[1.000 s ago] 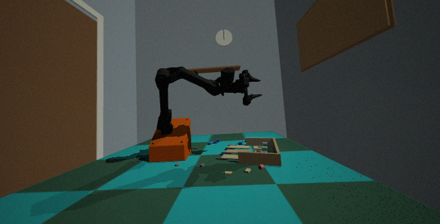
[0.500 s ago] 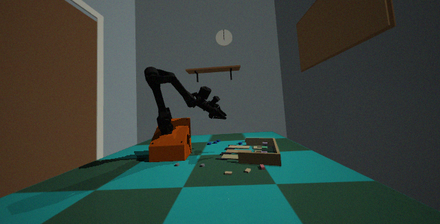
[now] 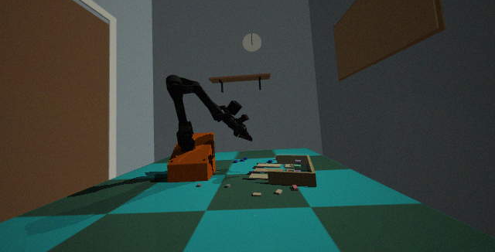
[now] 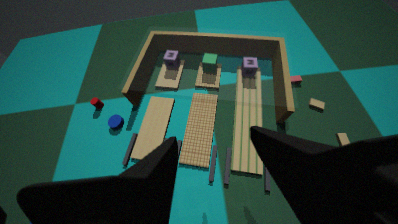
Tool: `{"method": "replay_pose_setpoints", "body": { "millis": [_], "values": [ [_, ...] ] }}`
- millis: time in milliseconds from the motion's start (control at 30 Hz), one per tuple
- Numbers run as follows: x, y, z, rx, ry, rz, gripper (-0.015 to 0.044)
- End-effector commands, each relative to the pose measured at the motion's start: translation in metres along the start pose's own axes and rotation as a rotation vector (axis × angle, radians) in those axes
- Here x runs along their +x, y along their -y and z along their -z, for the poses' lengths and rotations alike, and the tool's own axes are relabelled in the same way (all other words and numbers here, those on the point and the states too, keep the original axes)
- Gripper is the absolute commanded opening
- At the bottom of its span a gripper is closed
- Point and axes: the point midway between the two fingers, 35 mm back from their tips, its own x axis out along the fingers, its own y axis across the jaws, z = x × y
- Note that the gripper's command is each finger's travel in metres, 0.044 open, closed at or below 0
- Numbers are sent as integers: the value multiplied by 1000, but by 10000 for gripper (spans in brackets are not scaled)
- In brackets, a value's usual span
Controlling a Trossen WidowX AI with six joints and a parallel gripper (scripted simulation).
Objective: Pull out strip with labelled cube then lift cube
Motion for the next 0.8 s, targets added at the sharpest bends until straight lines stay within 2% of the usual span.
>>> {"method": "replay_pose_setpoints", "body": {
  "millis": [0,233,400,767],
  "values": [
    [27,8,4,57,-170,12,190],
    [66,41,26,179,-541,75,6],
    [77,71,44,258,-774,140,0],
    [82,71,44,262,-782,142,0]
  ]
}}
